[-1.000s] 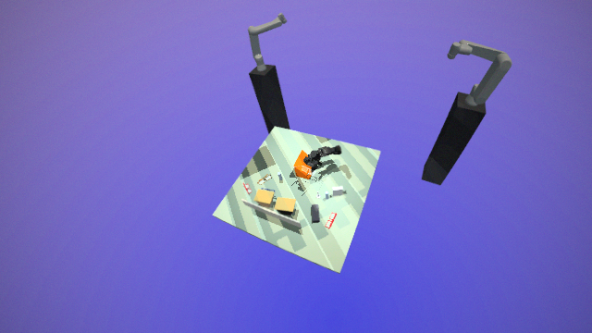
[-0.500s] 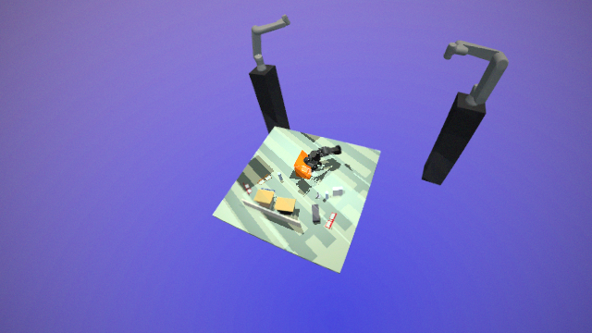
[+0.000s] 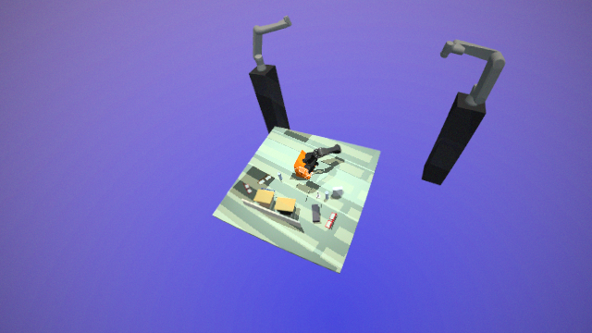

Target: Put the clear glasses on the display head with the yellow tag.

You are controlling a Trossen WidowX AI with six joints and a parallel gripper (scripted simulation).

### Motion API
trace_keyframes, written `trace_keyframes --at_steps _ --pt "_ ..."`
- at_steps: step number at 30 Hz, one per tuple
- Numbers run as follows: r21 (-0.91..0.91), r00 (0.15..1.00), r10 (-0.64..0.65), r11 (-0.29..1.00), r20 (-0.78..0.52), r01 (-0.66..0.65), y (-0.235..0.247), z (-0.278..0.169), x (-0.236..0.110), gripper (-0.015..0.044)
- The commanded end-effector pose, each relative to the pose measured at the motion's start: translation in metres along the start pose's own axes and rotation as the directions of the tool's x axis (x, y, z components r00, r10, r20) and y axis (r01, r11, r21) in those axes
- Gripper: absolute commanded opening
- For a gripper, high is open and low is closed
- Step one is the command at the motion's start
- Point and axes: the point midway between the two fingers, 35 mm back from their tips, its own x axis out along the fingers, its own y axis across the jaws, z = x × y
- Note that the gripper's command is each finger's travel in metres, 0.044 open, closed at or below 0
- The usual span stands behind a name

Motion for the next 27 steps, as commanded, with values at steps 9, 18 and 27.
trace_keyframes --at_steps 9,18,27 --pt "-0.071 0.993 -0.120 0.990 0.004 0.120 0.016 0.019 0.016 0.0000" --pt "-0.120 0.978 -0.209 0.971 -0.001 0.207 0.025 0.035 0.032 0.0000" --pt "-0.172 0.955 -0.298 0.941 -0.009 0.292 0.031 0.052 0.050 0.0000"
